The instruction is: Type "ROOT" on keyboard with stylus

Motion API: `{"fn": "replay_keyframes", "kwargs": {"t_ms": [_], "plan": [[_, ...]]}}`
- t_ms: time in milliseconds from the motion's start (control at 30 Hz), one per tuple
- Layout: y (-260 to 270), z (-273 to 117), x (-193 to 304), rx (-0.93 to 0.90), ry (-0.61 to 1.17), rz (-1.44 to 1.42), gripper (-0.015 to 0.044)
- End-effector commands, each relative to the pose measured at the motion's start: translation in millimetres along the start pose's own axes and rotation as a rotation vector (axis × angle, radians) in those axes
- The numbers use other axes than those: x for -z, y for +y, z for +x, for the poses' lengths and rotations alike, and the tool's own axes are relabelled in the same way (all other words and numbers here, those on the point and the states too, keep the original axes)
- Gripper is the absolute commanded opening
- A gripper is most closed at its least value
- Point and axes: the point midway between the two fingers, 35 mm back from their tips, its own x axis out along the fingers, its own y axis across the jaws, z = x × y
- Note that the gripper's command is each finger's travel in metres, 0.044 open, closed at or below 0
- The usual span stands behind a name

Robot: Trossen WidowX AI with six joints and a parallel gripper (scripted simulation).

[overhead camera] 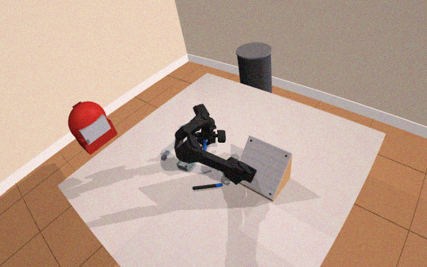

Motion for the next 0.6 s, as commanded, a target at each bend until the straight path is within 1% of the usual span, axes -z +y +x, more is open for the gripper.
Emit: {"fn": "replay_keyframes", "kwargs": {"t_ms": [0,567], "plan": [[10.1,-3.0,1.2,-0.03,-0.079,-0.102,0.0],[56.8,-21.3,16.9,-0.18,-0.34,-0.484,0.0]]}}
